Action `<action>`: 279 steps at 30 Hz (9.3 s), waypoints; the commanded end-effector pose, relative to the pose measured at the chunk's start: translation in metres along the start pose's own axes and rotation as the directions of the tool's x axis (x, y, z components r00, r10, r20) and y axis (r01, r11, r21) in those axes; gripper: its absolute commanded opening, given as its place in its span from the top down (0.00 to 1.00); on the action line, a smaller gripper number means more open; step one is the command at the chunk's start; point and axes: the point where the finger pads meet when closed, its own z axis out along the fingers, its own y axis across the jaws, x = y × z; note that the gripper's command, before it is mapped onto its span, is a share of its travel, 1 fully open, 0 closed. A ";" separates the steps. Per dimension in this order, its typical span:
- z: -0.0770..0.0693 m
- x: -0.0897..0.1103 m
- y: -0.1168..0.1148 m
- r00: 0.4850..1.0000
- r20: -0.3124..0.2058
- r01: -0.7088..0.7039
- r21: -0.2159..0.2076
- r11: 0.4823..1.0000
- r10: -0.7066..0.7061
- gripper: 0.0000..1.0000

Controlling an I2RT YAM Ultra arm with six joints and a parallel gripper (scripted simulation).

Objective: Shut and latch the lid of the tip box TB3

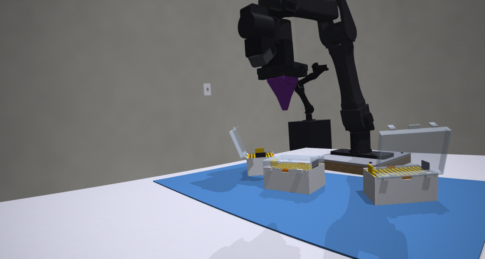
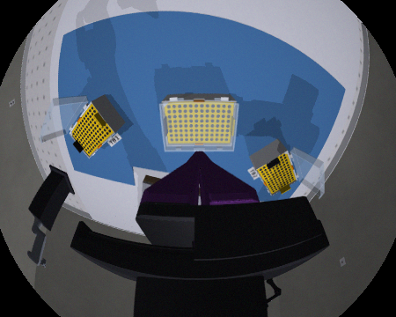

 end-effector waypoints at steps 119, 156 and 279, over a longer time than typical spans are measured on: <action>0.102 0.057 -0.001 1.000 0.008 0.000 0.002 1.000 0.000 1.00; 0.113 0.057 -0.001 1.000 0.008 0.000 0.002 1.000 0.000 1.00; 0.103 0.057 -0.001 1.000 0.008 0.000 0.002 1.000 0.000 1.00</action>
